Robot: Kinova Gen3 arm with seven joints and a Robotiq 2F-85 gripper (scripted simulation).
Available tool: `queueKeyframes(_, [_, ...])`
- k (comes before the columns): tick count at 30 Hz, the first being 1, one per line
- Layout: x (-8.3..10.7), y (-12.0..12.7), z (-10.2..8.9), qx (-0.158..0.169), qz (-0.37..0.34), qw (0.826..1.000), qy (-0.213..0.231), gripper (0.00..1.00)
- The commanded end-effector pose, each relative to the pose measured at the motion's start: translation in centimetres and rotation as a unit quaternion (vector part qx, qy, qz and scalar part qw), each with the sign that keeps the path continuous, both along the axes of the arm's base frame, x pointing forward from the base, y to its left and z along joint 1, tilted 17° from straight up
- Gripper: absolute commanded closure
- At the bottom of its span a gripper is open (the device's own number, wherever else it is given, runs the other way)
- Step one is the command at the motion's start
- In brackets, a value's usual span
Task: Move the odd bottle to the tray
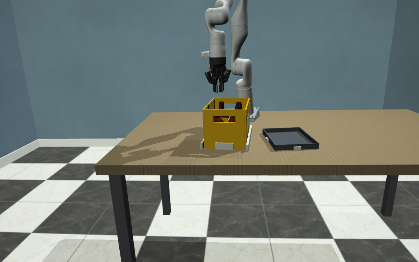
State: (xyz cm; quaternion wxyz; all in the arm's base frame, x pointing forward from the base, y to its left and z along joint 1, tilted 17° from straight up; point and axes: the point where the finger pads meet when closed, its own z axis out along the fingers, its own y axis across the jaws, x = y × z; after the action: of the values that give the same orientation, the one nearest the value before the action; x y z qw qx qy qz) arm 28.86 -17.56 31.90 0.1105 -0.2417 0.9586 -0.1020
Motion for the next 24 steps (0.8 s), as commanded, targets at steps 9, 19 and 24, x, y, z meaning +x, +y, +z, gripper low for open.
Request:
queueKeyframes(9, [0.02,-0.01,0.05,0.0,0.0,1.0,-0.001,1.0])
queueKeyframes(19, [0.02,-0.01,0.05,0.0,0.0,1.0,-0.001,1.0])
queueKeyframes(24, [0.02,-0.01,0.05,0.0,0.0,1.0,-0.001,0.36])
